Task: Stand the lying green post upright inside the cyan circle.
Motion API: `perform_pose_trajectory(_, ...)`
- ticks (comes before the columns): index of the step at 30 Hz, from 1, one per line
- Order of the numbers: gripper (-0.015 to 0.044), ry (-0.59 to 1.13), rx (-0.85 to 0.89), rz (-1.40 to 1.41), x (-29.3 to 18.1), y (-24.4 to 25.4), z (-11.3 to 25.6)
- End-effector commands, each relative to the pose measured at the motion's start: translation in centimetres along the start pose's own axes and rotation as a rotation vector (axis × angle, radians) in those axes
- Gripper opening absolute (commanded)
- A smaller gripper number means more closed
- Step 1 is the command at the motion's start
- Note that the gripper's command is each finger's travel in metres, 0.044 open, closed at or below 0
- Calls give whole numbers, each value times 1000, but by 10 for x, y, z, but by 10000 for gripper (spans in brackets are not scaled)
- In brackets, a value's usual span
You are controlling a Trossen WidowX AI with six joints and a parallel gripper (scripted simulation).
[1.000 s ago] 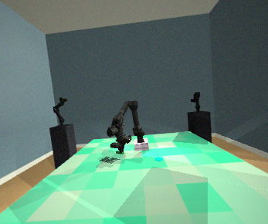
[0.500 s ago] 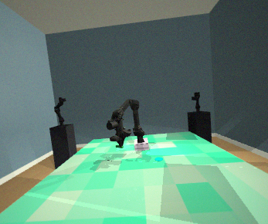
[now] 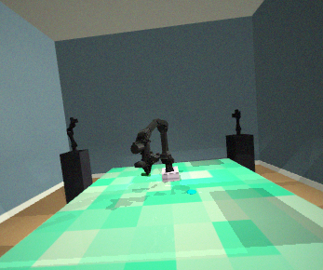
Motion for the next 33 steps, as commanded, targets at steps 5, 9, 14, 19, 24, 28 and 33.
perform_pose_trajectory(5, 22, -28, 4, 18, 23, 2, 3)
perform_pose_trajectory(9, 22, -34, 8, 25, 33, 3, 4)
perform_pose_trajectory(14, 22, -42, 13, 34, 46, 6, 5)
perform_pose_trajectory(19, 22, -50, 19, 43, 59, 9, 6)
perform_pose_trajectory(24, 22, -55, 25, 50, 71, 12, 7)
perform_pose_trajectory(28, 22, -52, 27, 51, 80, 15, 7)
perform_pose_trajectory(33, 22, -49, 28, 53, 91, 19, 8)
Point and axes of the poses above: the point midway between the two fingers, 35 mm back from their tips, its own z axis back along the fingers, its own y axis across the jaws, x = y × z, the point moved 9 cm from there along z, back along the fingers, and after that the axes turned 6 degrees about -z, right-handed, at the moved point
